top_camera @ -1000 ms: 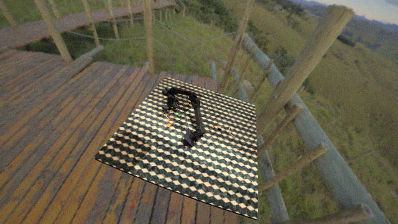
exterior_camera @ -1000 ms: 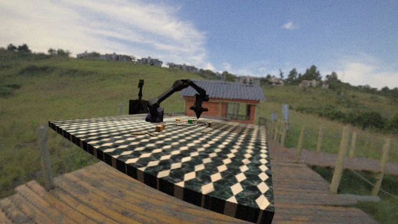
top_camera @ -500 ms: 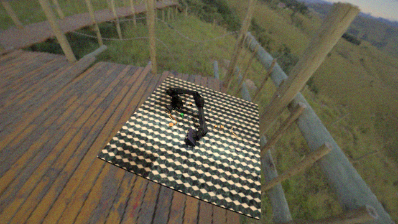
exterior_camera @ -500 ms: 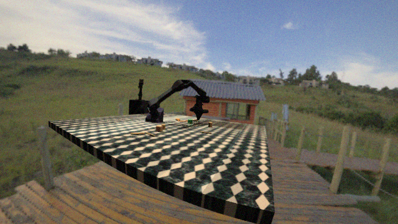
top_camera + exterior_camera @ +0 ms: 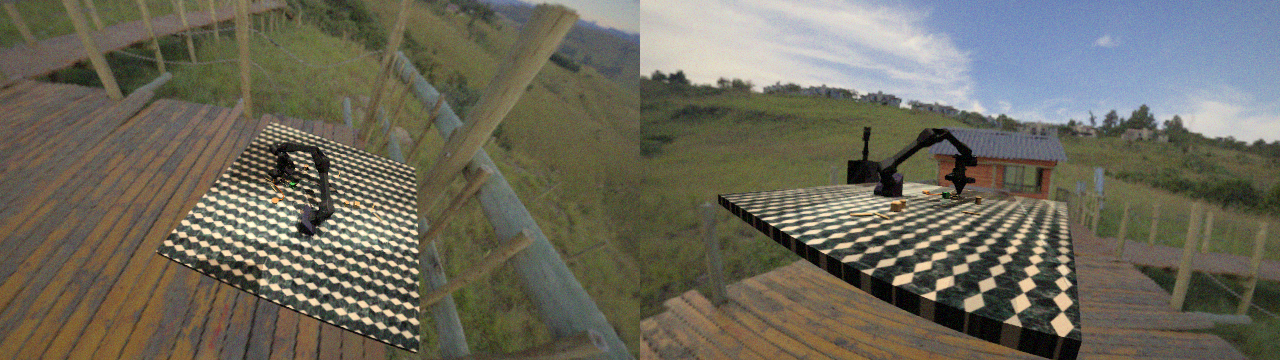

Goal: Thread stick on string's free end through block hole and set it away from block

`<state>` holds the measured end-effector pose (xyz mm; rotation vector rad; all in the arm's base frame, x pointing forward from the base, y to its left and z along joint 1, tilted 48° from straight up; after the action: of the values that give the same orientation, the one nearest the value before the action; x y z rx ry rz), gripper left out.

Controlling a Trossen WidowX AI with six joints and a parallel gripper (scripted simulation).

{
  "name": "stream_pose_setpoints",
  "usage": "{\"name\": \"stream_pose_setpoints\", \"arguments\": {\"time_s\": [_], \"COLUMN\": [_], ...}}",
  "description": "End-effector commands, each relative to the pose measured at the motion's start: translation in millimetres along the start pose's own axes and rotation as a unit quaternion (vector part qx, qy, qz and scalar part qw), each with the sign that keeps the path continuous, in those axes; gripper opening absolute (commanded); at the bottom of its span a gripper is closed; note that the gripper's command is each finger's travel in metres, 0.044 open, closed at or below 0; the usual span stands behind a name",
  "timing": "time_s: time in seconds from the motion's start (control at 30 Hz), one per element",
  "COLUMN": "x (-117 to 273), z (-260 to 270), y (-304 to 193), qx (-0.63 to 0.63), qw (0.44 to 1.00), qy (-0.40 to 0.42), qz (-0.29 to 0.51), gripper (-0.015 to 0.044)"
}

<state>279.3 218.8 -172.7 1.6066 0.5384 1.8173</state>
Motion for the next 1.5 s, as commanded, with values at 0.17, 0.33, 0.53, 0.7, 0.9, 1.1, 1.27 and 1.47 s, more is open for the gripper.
{"name": "stream_pose_setpoints", "arguments": {"time_s": [0.17,0.33,0.53,0.7,0.9,1.1,1.27,1.47], "x": [-1.6,-1.5,-2.4,-3.1,-3.1,-2.7,-2.2,-1.8], "z": [-1.3,-2.7,-3.8,-3.6,-2.9,-2.0,-1.8,-2.7], "y": [10.4,16.8,22.7,22.7,22.3,21.0,20.6,24.8], "qx": [0.003,0.003,0.003,0.003,0.003,0.003,0.003,0.003], "qw": [1.000,1.000,1.000,1.000,1.000,1.000,1.000,1.000], "qy": [0.001,0.001,0.001,0.001,0.001,0.001,0.001,0.001], "qz": [-0.003,-0.003,-0.003,-0.003,-0.002,-0.002,-0.002,-0.002], "gripper": [0.0000,0.0000,0.0000,0.0000,0.0000,0.0000,0.0000,0.0000]}}
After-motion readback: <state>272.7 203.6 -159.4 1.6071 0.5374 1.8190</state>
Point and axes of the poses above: the point midway between the two fingers, 35 mm back from their tips, its own x axis back along the fingers, its own z axis across the jaws, y = z × x, the point moved 4 cm from there along x, back along the fingers, and after that the axes turned 12 degrees about x, right-handed, at the moved point
